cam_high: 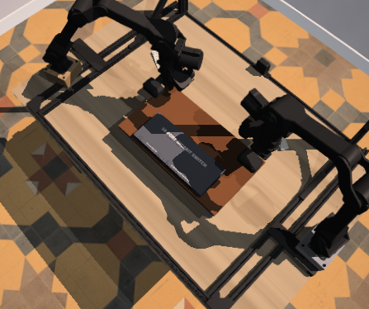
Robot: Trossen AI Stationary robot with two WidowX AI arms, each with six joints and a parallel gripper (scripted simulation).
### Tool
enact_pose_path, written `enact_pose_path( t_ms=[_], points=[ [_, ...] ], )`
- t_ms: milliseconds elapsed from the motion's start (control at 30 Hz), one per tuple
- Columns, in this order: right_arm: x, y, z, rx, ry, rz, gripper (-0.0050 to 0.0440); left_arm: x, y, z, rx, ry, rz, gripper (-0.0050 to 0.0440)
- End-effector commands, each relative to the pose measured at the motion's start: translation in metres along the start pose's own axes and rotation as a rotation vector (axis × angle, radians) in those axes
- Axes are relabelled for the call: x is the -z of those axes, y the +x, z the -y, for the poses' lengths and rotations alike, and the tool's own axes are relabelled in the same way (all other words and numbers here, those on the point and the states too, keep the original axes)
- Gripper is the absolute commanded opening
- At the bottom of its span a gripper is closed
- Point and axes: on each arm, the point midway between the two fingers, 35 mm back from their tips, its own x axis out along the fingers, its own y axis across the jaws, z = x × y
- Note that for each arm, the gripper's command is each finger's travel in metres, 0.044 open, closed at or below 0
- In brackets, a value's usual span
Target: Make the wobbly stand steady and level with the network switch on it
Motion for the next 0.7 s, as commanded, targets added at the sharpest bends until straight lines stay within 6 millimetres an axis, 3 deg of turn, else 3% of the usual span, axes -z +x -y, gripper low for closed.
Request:
enact_pose_path(
  t_ms=[0,267,300,667],
  points=[
    [0.002,0.010,0.003,0.015,0.004,-0.016,0.0000,0.000,0.000,0.000,0.000,0.000,0.000,0.0000],
    [0.002,0.010,0.003,0.015,0.004,-0.016,0.0000,0.000,0.000,0.000,0.000,0.000,0.000,0.0000],
    [0.001,-0.060,0.002,0.000,0.000,0.000,0.0000,0.000,0.000,0.000,0.000,0.000,0.000,0.0000],
    [0.001,-0.060,0.002,0.000,0.000,0.000,0.0000,0.000,0.000,0.000,0.000,0.000,0.000,0.0000]
  ],
)
